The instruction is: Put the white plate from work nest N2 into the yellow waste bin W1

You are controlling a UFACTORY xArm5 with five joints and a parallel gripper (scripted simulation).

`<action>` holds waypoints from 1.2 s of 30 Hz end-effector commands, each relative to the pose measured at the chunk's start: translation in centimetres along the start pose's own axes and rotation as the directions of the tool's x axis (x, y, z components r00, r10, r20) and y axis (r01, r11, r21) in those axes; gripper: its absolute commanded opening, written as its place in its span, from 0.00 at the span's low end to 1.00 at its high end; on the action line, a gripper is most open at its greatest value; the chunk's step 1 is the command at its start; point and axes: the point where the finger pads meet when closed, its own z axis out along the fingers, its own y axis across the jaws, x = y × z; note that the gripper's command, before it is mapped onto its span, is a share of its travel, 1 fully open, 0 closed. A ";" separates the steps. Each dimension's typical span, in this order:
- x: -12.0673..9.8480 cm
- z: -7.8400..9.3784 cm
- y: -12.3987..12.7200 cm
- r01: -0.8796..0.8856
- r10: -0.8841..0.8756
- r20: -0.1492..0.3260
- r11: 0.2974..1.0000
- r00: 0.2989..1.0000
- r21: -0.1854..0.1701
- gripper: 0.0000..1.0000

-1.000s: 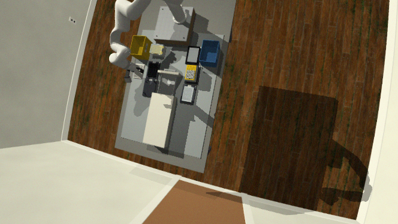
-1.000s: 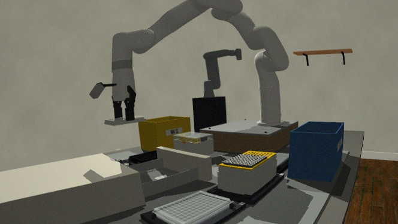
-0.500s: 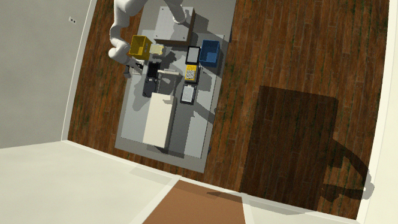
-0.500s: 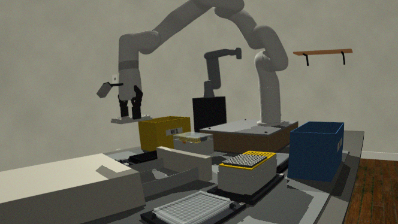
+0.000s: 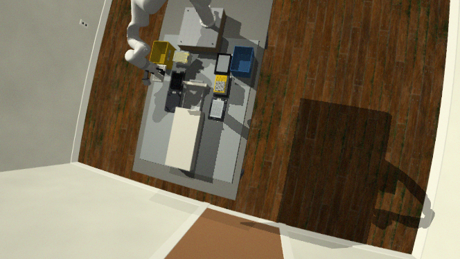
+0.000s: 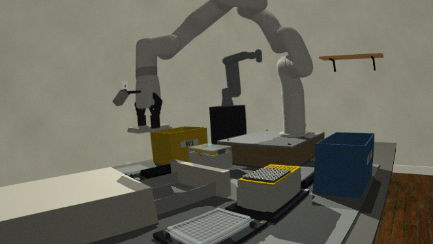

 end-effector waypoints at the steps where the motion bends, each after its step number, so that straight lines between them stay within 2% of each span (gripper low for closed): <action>1: -0.5 -0.2 0.3 0.000 0.000 -0.005 1.000 1.000 -0.003 0.00; 36: -8.2 -0.2 3.4 0.000 0.000 -0.004 1.000 1.000 -0.003 0.00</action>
